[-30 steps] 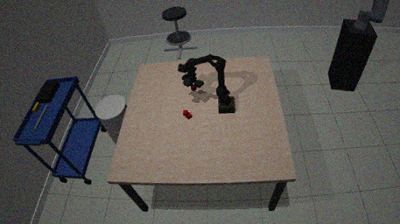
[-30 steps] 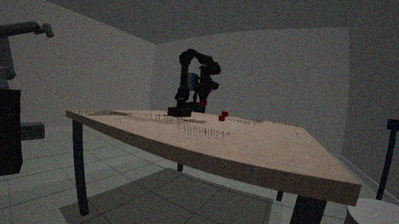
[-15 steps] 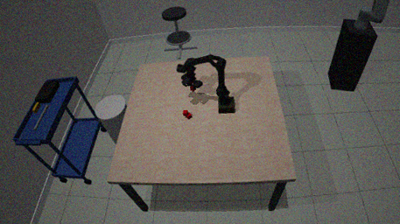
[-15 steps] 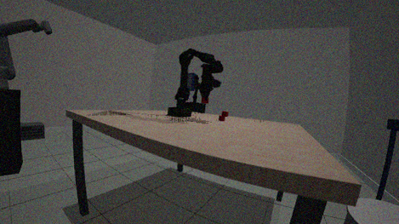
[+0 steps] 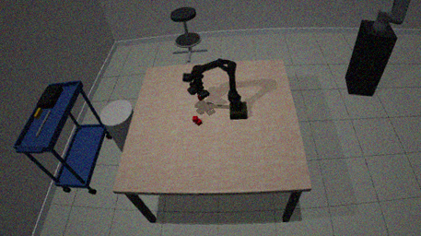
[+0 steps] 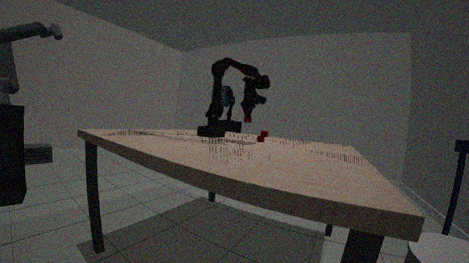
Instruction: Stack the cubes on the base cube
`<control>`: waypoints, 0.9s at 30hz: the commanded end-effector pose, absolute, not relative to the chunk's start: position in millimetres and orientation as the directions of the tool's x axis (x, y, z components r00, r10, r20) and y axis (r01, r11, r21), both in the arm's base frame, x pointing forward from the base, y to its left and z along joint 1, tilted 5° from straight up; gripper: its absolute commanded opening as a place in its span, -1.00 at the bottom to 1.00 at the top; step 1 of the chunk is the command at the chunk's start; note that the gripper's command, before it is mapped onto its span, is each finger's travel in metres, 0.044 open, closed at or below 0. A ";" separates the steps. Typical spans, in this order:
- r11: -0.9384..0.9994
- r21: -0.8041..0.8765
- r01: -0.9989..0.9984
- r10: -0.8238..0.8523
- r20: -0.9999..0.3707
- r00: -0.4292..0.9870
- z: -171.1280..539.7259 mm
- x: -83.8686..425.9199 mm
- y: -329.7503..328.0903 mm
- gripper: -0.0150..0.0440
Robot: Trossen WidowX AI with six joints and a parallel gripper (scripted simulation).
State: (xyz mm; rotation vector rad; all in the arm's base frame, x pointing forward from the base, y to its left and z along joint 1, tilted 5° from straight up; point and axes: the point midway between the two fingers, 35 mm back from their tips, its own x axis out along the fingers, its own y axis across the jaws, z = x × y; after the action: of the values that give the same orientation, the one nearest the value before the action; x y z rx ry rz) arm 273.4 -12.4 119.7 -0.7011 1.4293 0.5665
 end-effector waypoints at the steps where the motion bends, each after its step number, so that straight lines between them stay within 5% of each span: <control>1: 0.723 -0.095 -0.685 -0.062 -0.995 0.074 117.7 275.4 -0.7 -0.14; 27: 0.924 -0.078 -0.373 -0.055 -0.996 0.072 107.0 269.4 82.6 -0.14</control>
State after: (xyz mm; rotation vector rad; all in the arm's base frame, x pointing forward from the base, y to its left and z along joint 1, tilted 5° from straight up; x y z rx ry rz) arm 270.6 74.0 108.7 -0.3859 1.4852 0.2817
